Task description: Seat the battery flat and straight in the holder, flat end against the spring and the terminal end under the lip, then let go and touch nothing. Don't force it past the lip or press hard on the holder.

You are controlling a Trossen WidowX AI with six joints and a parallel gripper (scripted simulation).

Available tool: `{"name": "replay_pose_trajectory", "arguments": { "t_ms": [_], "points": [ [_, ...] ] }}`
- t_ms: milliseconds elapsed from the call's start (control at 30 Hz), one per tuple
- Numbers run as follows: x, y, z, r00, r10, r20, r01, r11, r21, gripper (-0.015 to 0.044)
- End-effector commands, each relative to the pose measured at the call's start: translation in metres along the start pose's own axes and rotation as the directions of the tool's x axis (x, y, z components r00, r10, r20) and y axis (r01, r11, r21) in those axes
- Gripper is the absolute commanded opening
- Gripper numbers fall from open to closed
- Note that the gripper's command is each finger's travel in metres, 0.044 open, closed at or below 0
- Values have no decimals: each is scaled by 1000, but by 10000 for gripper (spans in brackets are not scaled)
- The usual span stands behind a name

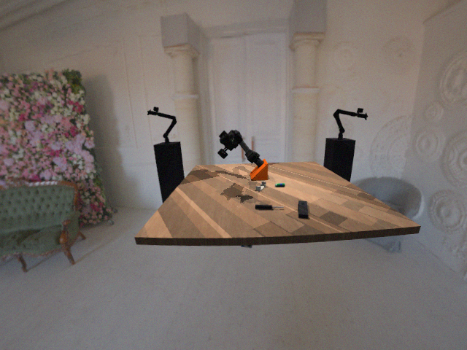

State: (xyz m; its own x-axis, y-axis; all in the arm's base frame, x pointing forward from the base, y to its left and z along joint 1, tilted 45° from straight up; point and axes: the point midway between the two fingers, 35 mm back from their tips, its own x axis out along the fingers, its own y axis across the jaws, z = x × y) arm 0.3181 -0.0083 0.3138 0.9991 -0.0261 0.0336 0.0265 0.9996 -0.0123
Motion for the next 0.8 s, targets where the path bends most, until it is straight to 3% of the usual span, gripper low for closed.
{"name": "replay_pose_trajectory", "arguments": {
  "t_ms": [0, 167, 300, 500, 767],
  "points": [
    [2, 1, -2, 1000, 1, -11, -1, 1000, -5, 374],
    [34, 25, -70, 954, 11, -301, -59, 987, -152, 242],
    [47, 51, -135, 842, -1, -540, -190, 935, -298, 241],
    [32, 85, -232, 579, -70, -812, -507, 750, -425, 241],
    [-12, 104, -325, 242, -333, -912, -877, 328, -352, 241]
  ]
}}
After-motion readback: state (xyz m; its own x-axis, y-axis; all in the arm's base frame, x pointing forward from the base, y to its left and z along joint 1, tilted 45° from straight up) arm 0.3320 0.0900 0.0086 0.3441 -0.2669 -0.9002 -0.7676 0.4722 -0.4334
